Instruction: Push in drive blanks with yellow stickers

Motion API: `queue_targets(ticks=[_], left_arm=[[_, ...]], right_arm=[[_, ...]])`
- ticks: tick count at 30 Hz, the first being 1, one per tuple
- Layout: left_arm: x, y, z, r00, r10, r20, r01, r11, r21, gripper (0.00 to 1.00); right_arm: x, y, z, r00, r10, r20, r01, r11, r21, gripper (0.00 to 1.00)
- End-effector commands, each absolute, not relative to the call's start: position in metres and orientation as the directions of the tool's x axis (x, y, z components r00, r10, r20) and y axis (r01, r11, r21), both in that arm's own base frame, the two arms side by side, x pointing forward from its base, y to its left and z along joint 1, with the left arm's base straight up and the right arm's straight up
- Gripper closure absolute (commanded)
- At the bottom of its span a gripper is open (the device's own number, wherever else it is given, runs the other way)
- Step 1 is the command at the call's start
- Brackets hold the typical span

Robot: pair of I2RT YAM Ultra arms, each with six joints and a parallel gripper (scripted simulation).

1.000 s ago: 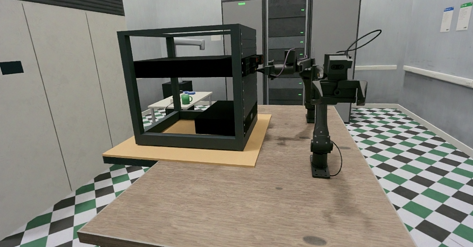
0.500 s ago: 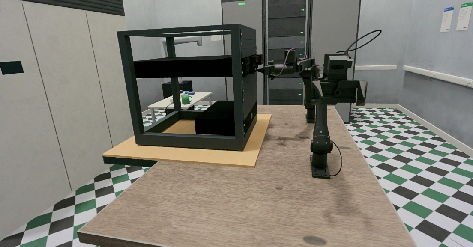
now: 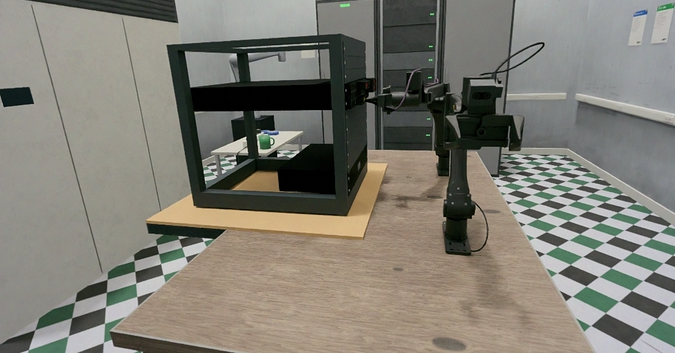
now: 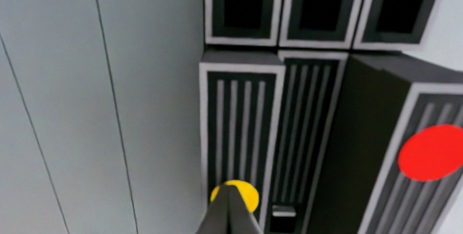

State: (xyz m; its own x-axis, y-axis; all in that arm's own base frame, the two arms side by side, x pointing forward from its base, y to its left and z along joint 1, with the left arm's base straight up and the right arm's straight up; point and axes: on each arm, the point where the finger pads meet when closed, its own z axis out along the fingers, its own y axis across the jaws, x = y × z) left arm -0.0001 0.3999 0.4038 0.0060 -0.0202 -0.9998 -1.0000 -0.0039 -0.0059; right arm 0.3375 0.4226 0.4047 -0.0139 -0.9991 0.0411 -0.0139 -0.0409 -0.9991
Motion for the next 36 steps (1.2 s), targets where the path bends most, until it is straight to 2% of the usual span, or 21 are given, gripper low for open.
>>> queue_targets(ticks=[1, 11, 36], left_arm=[[-0.002, 0.398, 0.416, 0.0, 0.0, -1.0, -1.0, -0.003, 0.0, 0.0], [-0.002, 0.398, 0.416, 0.0, 0.0, -1.0, -1.0, -0.003, 0.0, 0.0], [-0.002, 0.398, 0.416, 0.0, 0.0, -1.0, -1.0, -0.003, 0.0, 0.0]], right_arm=[[0.331, 0.413, 0.441, -0.004, -0.999, -0.054, 0.017, 0.054, -0.998, 1.0], [0.344, 0.419, 0.424, -0.014, -1.0, -0.016, 0.003, 0.015, -1.0, 1.0], [0.343, 0.414, 0.437, -0.006, -0.999, -0.042, 0.014, 0.042, -0.999, 1.0]])
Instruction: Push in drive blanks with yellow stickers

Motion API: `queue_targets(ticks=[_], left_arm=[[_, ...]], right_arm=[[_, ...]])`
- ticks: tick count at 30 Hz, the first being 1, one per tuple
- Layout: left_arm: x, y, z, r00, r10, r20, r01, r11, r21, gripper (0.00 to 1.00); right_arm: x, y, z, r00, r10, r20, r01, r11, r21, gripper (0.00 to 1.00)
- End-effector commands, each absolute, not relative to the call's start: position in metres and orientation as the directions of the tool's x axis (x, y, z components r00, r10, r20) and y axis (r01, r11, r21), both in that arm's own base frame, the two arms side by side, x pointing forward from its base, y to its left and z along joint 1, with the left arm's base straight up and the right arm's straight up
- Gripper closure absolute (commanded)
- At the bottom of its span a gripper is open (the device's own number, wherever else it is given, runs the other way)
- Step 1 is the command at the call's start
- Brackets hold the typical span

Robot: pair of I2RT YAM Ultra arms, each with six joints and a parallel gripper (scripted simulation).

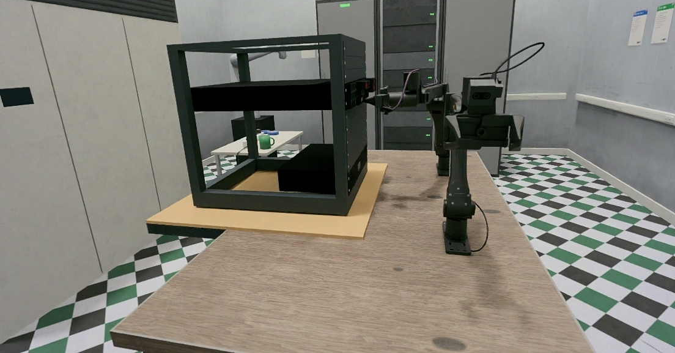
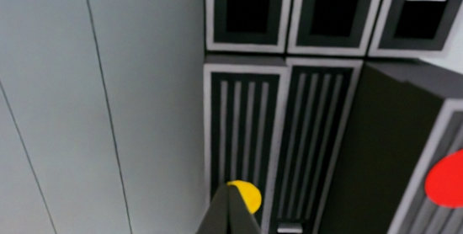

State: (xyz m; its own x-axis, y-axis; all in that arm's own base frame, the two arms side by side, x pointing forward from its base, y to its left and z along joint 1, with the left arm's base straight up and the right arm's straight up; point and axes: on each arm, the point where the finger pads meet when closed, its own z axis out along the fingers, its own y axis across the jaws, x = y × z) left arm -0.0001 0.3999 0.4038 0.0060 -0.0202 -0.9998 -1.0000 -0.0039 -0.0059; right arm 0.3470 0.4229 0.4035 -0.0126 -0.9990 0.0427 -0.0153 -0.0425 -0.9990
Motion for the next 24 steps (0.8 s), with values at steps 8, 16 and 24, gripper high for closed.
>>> queue_targets(ticks=[8, 16, 24], left_arm=[[-0.0023, 0.3979, 0.4159, 0.0, 0.0, -1.0, -1.0, -0.003, 0.0, 0.0], [-0.0023, 0.3979, 0.4159, 0.0, 0.0, -1.0, -1.0, -0.003, 0.0, 0.0], [-0.0023, 0.3979, 0.4159, 0.0, 0.0, -1.0, -1.0, -0.003, 0.0, 0.0]], right_arm=[[0.3516, 0.4164, 0.4281, -0.014, -1.0, -0.023, 0.006, 0.022, -1.0, 1.0], [0.3492, 0.4135, 0.4353, -0.012, -0.999, -0.039, 0.013, 0.039, -0.999, 1.0], [0.3492, 0.4135, 0.4353, -0.012, -0.999, -0.039, 0.013, 0.039, -0.999, 1.0]])
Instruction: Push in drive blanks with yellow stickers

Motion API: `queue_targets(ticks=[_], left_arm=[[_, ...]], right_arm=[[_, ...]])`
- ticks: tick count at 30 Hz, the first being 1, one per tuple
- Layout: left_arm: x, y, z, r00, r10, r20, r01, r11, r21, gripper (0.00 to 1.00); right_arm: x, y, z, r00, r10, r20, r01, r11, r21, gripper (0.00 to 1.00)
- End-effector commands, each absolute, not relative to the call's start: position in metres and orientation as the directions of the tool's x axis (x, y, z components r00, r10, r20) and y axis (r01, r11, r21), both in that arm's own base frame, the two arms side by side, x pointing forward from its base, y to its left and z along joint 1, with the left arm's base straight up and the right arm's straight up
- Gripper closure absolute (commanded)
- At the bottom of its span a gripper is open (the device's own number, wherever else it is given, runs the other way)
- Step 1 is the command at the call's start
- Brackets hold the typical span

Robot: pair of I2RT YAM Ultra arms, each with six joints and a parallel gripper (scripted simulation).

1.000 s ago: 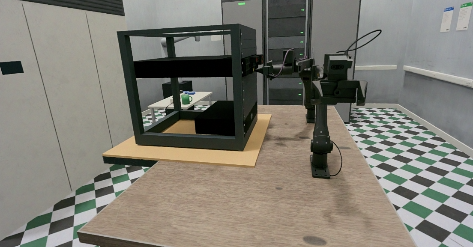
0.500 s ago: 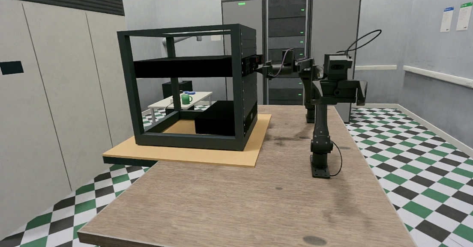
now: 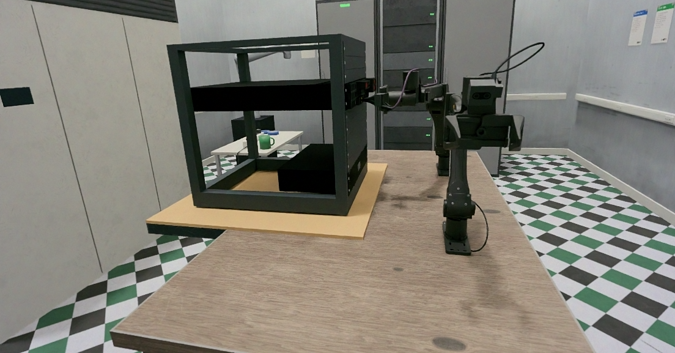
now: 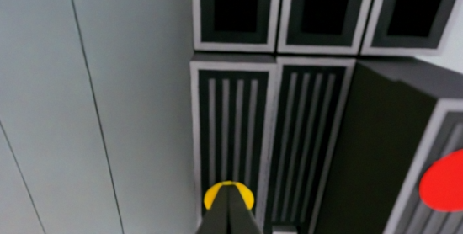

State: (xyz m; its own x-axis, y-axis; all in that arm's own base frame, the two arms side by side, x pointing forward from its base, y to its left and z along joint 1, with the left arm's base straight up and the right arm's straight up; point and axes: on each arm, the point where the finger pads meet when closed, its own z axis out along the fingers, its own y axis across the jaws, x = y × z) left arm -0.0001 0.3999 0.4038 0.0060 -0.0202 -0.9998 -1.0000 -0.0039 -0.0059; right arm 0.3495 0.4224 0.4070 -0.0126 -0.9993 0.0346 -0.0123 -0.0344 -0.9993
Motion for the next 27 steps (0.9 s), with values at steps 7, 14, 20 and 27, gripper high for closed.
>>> queue_targets(ticks=[7, 14, 20, 27], left_arm=[[-0.002, 0.398, 0.416, 0.0, 0.0, -1.0, -1.0, -0.003, 0.0, 0.0], [-0.002, 0.398, 0.416, 0.0, 0.0, -1.0, -1.0, -0.003, 0.0, 0.0], [-0.002, 0.398, 0.416, 0.0, 0.0, -1.0, -1.0, -0.003, 0.0, 0.0], [-0.002, 0.398, 0.416, 0.0, 0.0, -1.0, -1.0, -0.003, 0.0, 0.0]], right_arm=[[0.349, 0.413, 0.435, -0.012, -0.999, -0.039, 0.013, 0.039, -0.999, 1.0], [0.354, 0.418, 0.427, -0.012, -1.0, -0.021, 0.006, 0.021, -1.0, 1.0], [0.352, 0.412, 0.437, -0.013, -0.999, -0.047, 0.016, 0.046, -0.999, 1.0], [0.352, 0.412, 0.437, -0.013, -0.999, -0.047, 0.016, 0.046, -0.999, 1.0]])
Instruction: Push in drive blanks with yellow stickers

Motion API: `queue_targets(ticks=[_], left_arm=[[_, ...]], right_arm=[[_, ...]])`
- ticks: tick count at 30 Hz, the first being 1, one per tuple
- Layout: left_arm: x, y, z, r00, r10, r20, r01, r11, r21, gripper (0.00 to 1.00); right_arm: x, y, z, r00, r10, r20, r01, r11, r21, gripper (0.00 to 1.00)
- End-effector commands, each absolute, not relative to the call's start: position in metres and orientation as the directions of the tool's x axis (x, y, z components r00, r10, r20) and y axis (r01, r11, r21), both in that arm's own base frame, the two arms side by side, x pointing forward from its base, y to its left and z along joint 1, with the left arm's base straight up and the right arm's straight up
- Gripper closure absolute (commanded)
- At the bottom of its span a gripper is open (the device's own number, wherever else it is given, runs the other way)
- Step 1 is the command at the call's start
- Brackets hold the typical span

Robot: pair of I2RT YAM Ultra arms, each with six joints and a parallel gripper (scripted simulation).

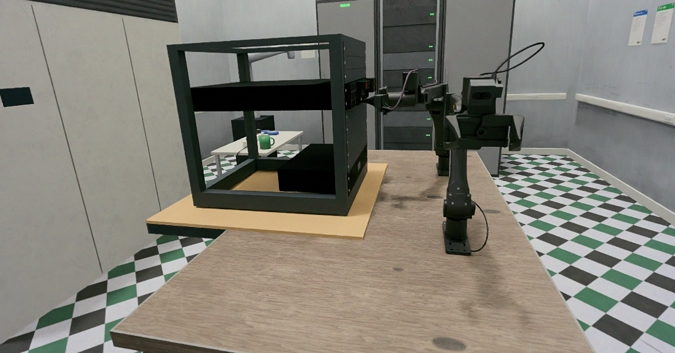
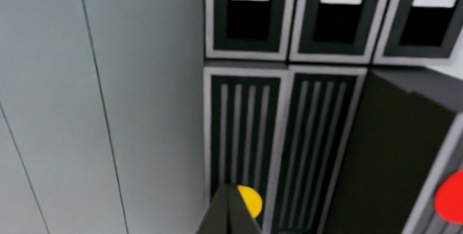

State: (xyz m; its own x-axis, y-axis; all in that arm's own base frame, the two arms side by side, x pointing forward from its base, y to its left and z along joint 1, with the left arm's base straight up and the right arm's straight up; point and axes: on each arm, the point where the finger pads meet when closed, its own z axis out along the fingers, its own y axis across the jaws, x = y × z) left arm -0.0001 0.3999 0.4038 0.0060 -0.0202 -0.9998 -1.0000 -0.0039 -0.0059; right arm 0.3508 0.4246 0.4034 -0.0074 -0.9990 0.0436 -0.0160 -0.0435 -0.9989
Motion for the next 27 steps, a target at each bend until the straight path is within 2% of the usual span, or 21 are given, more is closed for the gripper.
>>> queue_targets(ticks=[1, 27], left_arm=[[-0.002, 0.398, 0.416, 0.0, 0.0, -1.0, -1.0, -0.003, 0.0, 0.0], [-0.002, 0.398, 0.416, 0.0, 0.0, -1.0, -1.0, -0.003, 0.0, 0.0]], right_arm=[[0.352, 0.412, 0.437, -0.013, -0.999, -0.047, 0.016, 0.046, -0.999, 1.0], [0.356, 0.414, 0.435, -0.014, -0.999, -0.04, 0.014, 0.039, -0.999, 1.0]])
